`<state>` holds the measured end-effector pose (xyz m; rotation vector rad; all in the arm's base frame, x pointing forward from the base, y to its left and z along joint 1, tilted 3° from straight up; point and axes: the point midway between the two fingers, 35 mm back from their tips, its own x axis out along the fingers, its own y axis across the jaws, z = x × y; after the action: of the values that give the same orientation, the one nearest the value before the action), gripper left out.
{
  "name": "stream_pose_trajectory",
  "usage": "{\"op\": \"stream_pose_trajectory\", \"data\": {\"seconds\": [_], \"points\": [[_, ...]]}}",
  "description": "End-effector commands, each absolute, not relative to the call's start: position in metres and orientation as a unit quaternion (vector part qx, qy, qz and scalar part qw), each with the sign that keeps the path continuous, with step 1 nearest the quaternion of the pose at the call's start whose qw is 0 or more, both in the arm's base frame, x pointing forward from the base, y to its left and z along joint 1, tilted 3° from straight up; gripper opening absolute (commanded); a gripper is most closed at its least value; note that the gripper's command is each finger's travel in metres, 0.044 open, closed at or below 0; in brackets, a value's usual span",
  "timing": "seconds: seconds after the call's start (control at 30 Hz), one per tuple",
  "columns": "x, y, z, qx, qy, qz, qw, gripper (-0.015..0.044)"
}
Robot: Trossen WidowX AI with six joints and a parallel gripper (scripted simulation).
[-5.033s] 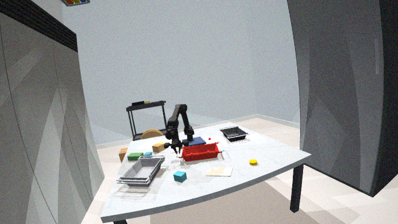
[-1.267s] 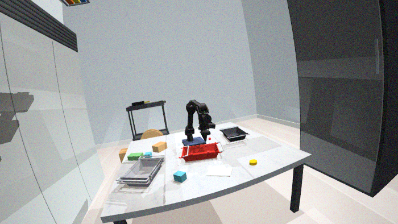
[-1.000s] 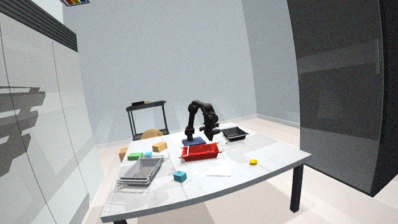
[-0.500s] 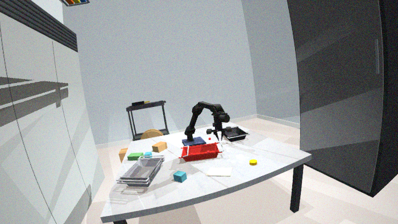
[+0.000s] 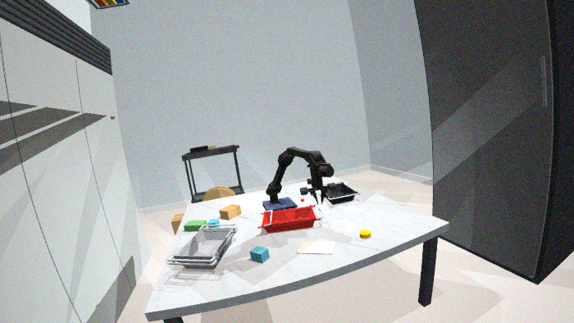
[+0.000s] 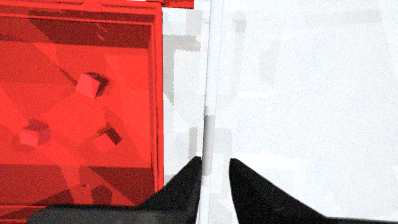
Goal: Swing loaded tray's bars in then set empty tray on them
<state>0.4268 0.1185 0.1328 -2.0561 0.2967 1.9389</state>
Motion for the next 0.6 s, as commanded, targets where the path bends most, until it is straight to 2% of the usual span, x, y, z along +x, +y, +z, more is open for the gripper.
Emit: {"op": "stream_pose_trajectory", "data": {"seconds": [0.0, 0.57], "points": [[0.427, 0.119, 0.117, -0.713, 0.103, 0.679, 0.143, 0.0082], [0.428, 0.12, 0.074, -0.713, 0.103, 0.679, 0.143, 0.0082]]}}
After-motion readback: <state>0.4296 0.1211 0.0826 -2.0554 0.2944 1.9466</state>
